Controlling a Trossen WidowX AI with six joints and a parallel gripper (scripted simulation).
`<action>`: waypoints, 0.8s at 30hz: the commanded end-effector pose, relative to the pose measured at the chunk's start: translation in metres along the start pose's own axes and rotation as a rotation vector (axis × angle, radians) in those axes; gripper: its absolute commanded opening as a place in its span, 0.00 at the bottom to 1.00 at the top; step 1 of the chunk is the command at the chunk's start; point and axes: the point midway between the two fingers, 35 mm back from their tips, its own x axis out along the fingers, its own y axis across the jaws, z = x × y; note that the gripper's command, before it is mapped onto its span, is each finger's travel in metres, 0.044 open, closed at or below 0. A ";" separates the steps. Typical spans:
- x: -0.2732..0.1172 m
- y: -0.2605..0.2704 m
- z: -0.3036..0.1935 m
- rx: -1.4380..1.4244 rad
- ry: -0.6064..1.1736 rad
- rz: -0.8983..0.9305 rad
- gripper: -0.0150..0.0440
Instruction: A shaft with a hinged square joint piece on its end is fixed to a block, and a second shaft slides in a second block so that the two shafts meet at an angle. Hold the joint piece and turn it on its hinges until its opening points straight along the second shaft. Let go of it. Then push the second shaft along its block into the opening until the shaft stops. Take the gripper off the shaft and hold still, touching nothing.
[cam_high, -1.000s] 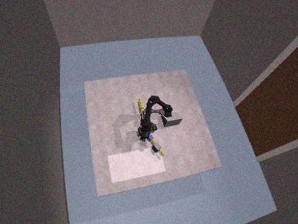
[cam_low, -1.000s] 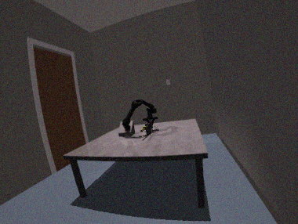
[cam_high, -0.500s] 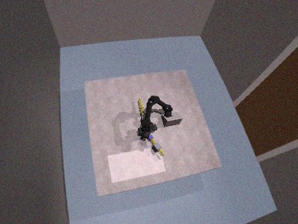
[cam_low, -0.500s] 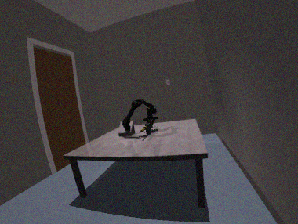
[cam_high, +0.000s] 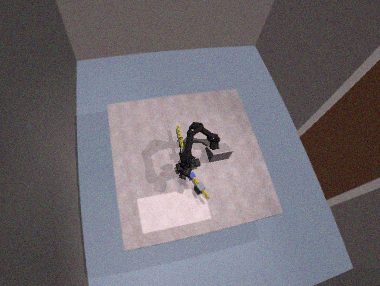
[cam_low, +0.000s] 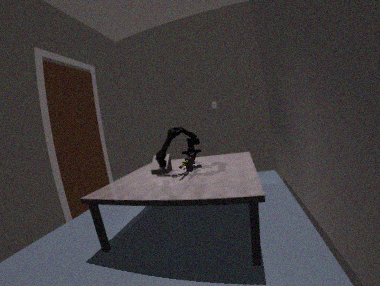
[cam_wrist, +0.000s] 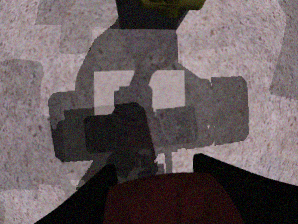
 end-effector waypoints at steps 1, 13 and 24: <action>0.000 0.000 0.000 0.000 0.000 0.000 0.50; 0.001 0.000 0.000 0.004 0.011 -0.001 0.25; 0.009 -0.003 -0.001 0.066 0.185 -0.008 0.25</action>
